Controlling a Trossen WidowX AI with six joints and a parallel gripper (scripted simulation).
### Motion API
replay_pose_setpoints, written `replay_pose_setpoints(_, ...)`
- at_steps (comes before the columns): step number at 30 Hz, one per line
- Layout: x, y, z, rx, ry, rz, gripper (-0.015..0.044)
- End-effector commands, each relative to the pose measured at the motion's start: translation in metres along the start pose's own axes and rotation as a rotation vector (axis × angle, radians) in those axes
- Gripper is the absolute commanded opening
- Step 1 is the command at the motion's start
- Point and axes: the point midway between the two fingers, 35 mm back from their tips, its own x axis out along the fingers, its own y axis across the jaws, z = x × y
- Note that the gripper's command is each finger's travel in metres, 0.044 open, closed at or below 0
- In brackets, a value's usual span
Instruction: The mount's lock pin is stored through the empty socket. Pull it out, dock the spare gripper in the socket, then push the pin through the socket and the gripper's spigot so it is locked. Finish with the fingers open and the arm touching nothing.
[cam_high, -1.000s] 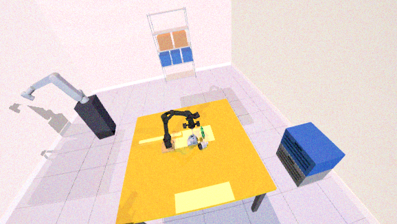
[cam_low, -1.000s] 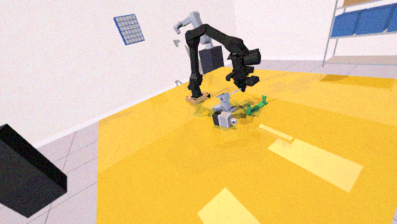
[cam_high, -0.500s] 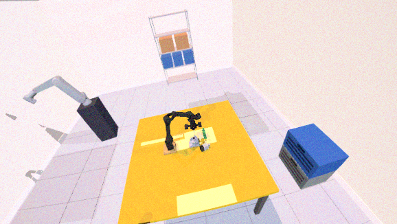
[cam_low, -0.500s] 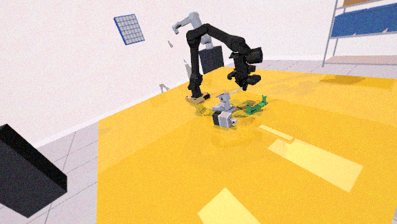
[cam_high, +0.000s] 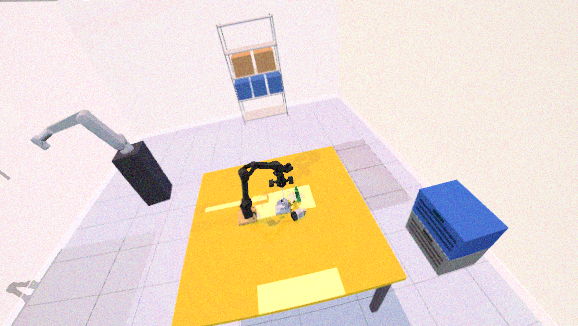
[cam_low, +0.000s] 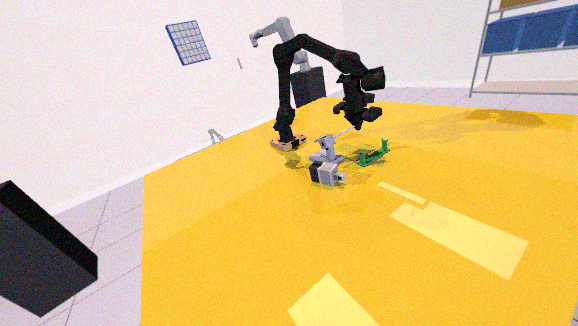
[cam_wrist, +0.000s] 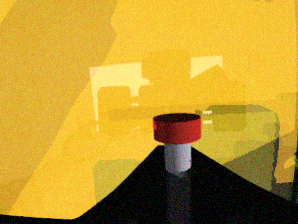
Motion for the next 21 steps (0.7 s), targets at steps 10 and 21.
replay_pose_setpoints(10,-0.006,0.0,0.007,0.002,0.002,0.001,0.0)
replay_pose_setpoints(21,-0.024,0.003,0.009,0.003,0.009,0.018,0.0)
